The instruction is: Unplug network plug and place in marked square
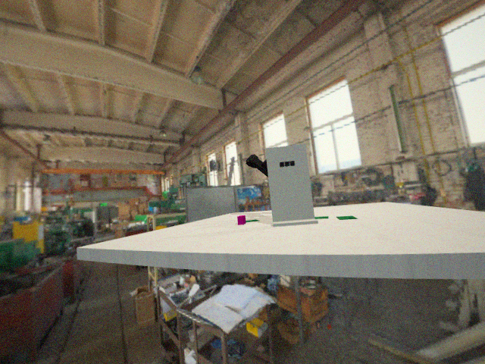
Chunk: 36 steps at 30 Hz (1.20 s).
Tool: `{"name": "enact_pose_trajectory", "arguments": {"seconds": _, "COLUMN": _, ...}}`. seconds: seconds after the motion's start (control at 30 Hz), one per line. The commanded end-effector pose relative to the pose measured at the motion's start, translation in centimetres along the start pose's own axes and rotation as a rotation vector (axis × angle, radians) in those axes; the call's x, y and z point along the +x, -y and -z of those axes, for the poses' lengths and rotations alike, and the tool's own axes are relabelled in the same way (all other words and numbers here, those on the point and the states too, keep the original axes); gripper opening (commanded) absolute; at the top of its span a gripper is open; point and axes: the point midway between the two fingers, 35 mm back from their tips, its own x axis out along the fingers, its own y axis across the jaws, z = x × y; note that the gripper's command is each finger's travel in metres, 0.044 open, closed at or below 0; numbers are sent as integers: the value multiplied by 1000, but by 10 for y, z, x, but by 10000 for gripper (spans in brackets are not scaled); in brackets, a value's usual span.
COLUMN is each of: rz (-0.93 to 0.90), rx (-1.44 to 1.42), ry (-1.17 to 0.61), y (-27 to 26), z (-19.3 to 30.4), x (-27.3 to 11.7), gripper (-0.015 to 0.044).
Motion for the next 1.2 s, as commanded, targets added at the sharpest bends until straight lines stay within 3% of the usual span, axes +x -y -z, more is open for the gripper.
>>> {"name": "enact_pose_trajectory", "arguments": {"seconds": 0.0, "rz": 0, "rx": 0, "ry": 0, "y": 0, "z": 0, "x": 0, "gripper": 0}}
{"name": "enact_pose_trajectory", "arguments": {"seconds": 1.17, "rz": 32, "rx": 24, "ry": 16, "y": -55, "z": -12, "x": -25, "gripper": 0}}
